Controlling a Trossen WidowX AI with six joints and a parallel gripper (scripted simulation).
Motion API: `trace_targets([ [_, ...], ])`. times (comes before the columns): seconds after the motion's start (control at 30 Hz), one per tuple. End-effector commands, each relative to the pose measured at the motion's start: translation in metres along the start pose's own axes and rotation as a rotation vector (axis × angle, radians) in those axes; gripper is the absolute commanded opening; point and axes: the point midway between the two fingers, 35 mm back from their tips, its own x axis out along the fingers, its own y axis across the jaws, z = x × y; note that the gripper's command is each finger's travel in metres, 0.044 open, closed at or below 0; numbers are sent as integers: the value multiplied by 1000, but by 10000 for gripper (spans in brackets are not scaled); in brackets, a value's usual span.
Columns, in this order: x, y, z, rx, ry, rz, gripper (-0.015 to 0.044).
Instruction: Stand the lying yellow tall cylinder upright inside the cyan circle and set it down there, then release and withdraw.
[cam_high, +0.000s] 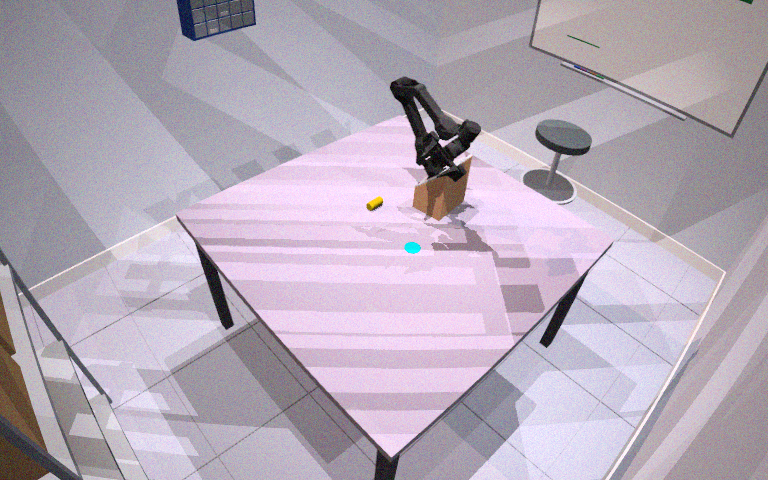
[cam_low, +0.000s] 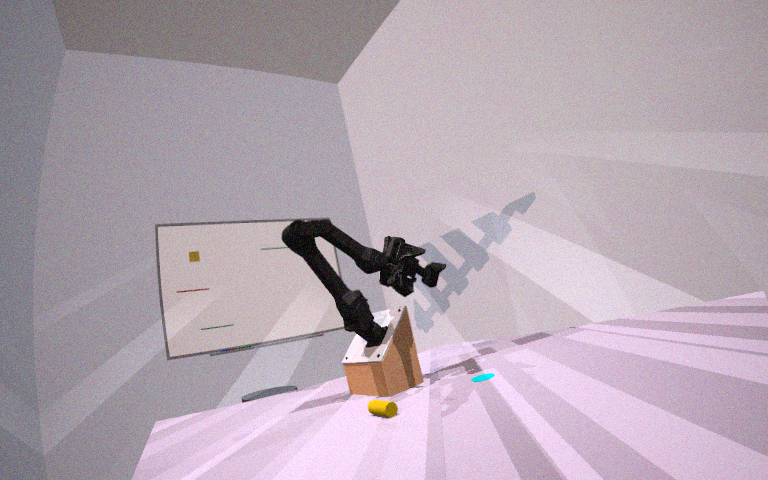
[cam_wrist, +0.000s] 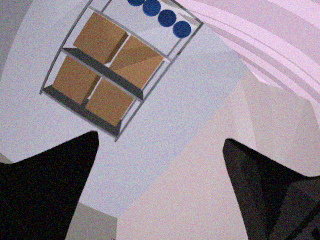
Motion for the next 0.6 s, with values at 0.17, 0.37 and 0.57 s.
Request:
trace_targets([
  [0.17,37,6,18,-403,-158,-102,309],
  [0.37,80,21,56,-899,-310,-337,309],
  [0.57,107,44,112,-1337,-376,-668,309],
])
